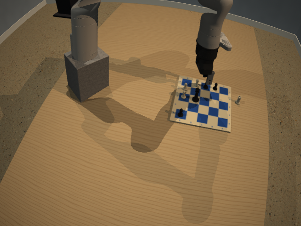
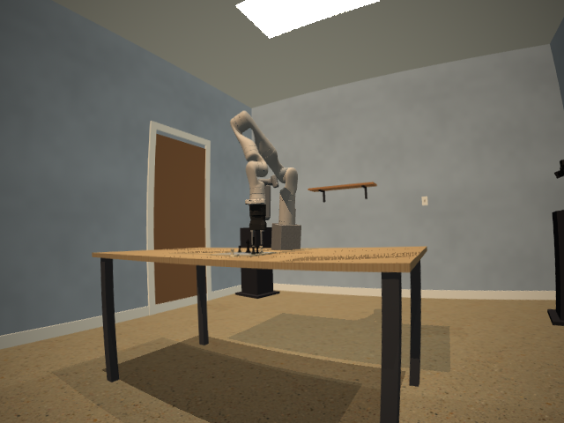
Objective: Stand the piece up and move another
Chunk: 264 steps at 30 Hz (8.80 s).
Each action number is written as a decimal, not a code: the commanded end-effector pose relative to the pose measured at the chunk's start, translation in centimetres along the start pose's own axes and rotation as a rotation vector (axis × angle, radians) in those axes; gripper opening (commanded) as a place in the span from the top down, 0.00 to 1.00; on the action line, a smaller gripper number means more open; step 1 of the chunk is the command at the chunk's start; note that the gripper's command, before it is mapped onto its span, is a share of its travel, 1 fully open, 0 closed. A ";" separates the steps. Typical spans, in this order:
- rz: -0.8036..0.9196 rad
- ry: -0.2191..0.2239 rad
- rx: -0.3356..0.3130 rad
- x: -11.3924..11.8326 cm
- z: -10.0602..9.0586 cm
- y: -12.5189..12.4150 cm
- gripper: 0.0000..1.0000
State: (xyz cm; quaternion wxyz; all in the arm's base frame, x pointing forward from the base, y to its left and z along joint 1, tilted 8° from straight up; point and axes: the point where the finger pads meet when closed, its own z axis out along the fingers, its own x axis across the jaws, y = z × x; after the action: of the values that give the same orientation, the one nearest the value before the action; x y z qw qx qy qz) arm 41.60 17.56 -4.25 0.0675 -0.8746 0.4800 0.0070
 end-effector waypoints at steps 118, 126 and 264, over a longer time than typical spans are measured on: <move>0.000 0.001 0.001 0.0 3.3 -0.1 0.32; 0.000 0.001 0.001 0.0 3.3 -0.1 0.32; 0.343 0.000 0.002 14.1 2.5 4.9 1.00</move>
State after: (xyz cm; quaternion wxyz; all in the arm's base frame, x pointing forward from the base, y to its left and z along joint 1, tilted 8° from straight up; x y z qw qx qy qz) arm 45.59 2.77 -7.58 0.0677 -0.7767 0.6261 0.0125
